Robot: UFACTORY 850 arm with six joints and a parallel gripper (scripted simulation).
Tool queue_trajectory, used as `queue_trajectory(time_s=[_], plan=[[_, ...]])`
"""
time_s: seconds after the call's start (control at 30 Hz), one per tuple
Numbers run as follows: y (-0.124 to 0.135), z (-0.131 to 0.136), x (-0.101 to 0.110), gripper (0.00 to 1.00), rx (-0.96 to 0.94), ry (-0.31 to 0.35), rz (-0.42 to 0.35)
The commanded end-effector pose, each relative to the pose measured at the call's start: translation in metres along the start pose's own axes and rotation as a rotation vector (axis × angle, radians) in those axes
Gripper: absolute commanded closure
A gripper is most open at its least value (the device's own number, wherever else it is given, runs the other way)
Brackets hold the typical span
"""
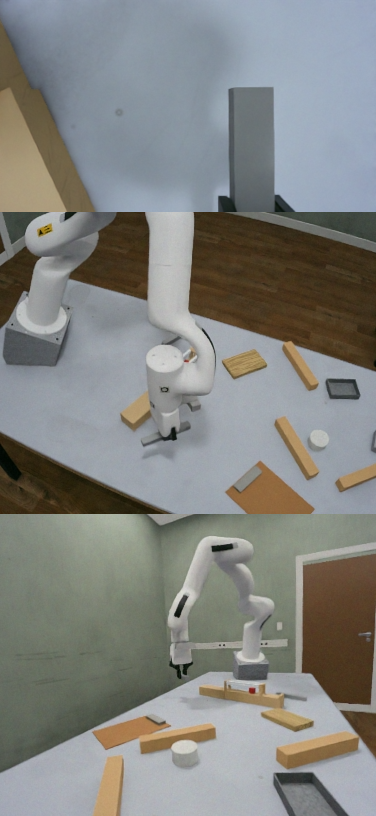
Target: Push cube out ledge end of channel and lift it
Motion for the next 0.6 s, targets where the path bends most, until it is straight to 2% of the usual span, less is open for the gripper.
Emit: queue_trajectory(time_s=[0.0, 0.1, 0.17, 0.43, 0.57], plan=[[0.000, -0.009, 0.001, 1.00, 0.025, 0.000, 0.008], [0.003, -0.033, 0.000, 1.00, 0.087, -0.002, 0.021], [0.003, -0.033, 0.000, 1.00, 0.087, -0.002, 0.021], [0.031, -0.133, 0.001, 1.00, 0.327, 0.003, 0.020], [0.045, -0.164, 0.002, 1.00, 0.398, 0.002, 0.003]])
Point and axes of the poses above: the point where the finger pads meet when closed, its own x axis back along the fingers, its own z axis across the jaws, y = z × x, the point moved 7 cm from there along x, back along the fingers, and after that the axes turned 14 degrees about -x, right-handed, at the moved point
